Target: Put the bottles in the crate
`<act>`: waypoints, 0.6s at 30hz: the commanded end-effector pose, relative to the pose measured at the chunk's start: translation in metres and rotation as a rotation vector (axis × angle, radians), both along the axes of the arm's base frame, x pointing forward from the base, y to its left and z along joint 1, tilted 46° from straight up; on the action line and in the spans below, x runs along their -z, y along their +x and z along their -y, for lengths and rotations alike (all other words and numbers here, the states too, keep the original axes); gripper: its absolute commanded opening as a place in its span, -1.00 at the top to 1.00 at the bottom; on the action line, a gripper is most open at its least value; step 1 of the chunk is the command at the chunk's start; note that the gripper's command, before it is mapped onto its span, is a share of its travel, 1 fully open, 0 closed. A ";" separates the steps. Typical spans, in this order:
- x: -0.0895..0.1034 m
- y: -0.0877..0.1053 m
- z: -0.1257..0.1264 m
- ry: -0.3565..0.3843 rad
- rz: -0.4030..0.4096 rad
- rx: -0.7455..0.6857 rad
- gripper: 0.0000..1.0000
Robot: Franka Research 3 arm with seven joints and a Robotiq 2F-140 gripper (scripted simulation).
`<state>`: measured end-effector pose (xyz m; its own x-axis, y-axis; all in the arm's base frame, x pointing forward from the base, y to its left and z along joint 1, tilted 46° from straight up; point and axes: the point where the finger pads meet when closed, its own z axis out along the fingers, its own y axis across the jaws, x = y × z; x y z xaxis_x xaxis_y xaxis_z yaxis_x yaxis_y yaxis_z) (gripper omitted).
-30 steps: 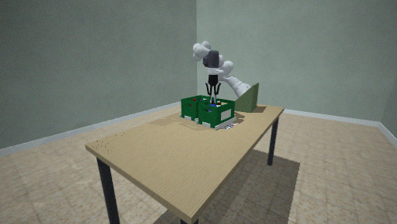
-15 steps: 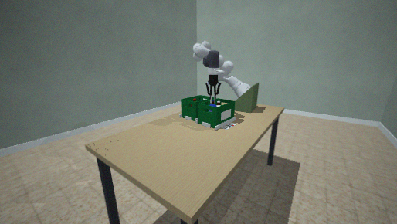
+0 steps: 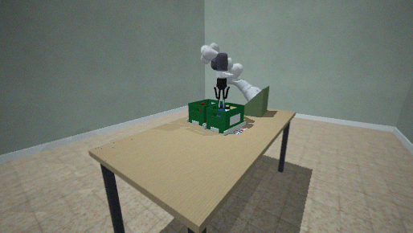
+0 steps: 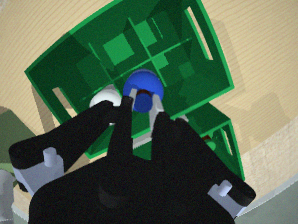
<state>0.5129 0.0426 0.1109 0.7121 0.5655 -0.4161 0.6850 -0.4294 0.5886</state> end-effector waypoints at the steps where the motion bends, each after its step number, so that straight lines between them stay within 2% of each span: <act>1: 0.000 0.003 -0.003 0.005 0.010 -0.006 1.00; 18: 0.005 0.004 0.002 0.005 0.010 -0.006 1.00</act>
<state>0.5141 0.0369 0.1055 0.7118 0.5653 -0.4169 0.6854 -0.4291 0.5883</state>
